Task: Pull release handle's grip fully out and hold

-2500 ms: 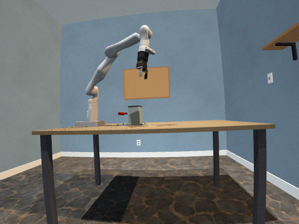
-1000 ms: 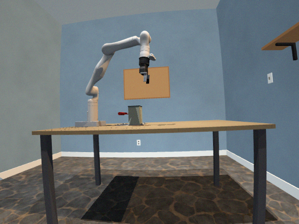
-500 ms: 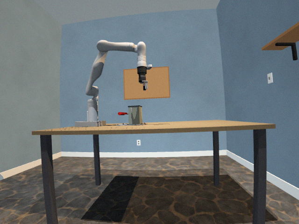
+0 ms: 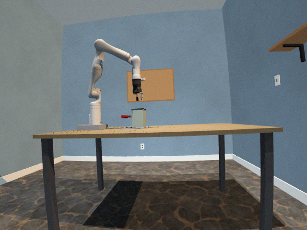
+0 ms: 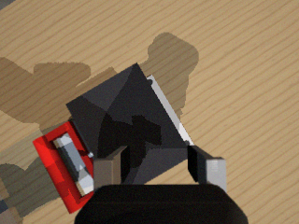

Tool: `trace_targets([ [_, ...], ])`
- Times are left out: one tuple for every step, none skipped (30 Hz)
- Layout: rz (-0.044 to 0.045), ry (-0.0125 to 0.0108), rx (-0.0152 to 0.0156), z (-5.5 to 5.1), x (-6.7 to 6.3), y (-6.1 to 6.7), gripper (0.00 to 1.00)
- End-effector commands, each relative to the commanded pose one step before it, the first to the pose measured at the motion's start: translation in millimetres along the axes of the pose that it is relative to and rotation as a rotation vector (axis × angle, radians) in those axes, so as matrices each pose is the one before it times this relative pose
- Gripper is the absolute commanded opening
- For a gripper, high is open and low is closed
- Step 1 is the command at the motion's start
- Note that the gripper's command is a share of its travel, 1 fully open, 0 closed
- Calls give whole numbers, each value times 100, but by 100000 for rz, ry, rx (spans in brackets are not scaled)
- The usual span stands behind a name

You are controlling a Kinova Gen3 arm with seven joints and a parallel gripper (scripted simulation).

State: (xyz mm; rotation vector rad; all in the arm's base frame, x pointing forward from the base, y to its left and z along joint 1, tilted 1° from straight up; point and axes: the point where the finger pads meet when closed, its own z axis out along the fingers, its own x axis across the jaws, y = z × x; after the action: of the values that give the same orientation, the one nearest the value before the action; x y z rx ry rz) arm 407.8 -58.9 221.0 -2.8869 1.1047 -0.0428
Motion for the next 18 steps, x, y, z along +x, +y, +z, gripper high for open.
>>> trace_targets([
  [-11895, 1267, 94, 1164, -3864, 699, 100],
  [-3681, -121, -184, 424, -1095, -31, 100],
  [-3507, -136, -207, 415, -1053, -30, 100],
  [-3327, -150, -225, 404, -1008, -29, 100],
  [-3143, -162, -238, 390, -961, -27, 100],
  [-2821, -194, -289, 388, -894, 21, 100],
  [-2249, -269, -407, 406, -799, 151, 100],
  [-2576, -181, -245, 337, -808, -22, 100],
  [0, 0, 0, 0, 0, 0, 100],
  [0, 0, 0, 0, 0, 0, 100],
  [-2385, -182, -241, 317, -755, -20, 100],
  [-2195, -181, -234, 296, -700, -19, 100],
  [-2246, -183, -218, 275, -671, -84, 100],
  [-2096, -177, -205, 252, -617, -91, 100],
  [-1680, -163, -195, 228, -537, -25, 100],
  [-1459, -151, -180, 205, -478, -12, 100],
  [-1285, -138, -162, 182, -423, -11, 100],
  [-1118, -125, -144, 159, -370, -9, 100],
])
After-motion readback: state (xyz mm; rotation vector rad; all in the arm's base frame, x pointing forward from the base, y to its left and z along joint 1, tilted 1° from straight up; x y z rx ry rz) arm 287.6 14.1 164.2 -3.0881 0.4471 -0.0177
